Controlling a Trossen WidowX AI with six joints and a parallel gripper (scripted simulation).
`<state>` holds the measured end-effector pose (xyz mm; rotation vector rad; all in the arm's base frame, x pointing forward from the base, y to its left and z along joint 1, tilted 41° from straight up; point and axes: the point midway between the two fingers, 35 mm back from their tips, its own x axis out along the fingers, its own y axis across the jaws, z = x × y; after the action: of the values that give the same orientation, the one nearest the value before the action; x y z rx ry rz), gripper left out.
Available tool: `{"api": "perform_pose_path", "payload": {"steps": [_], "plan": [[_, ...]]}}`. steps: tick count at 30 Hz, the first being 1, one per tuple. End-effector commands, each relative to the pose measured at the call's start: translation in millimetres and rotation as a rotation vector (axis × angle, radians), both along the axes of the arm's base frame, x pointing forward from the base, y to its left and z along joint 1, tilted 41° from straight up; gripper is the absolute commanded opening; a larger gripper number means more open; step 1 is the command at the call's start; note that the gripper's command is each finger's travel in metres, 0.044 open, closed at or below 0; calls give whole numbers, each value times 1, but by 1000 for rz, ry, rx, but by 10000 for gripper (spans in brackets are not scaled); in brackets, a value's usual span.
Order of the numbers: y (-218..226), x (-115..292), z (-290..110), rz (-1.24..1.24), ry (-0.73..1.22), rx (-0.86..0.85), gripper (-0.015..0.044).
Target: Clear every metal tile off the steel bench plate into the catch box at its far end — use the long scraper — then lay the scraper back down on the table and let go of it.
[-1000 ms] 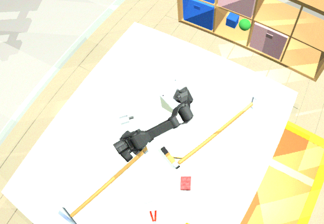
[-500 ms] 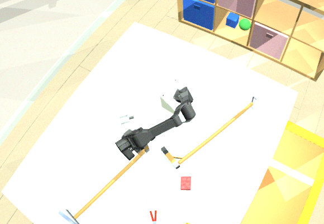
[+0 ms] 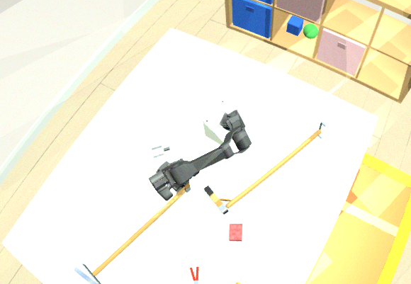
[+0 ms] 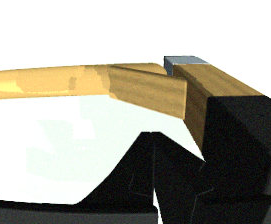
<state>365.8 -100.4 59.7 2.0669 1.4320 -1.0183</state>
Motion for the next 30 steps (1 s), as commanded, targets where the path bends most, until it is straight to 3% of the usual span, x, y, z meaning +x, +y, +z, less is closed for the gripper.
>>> {"api": "perform_pose_path", "payload": {"steps": [1,15,30], "plan": [[8,-11,-7,8,32,19,0],[13,-23,-7,8,33,19,0],[-25,-16,32,-10,6,0,0]]}}
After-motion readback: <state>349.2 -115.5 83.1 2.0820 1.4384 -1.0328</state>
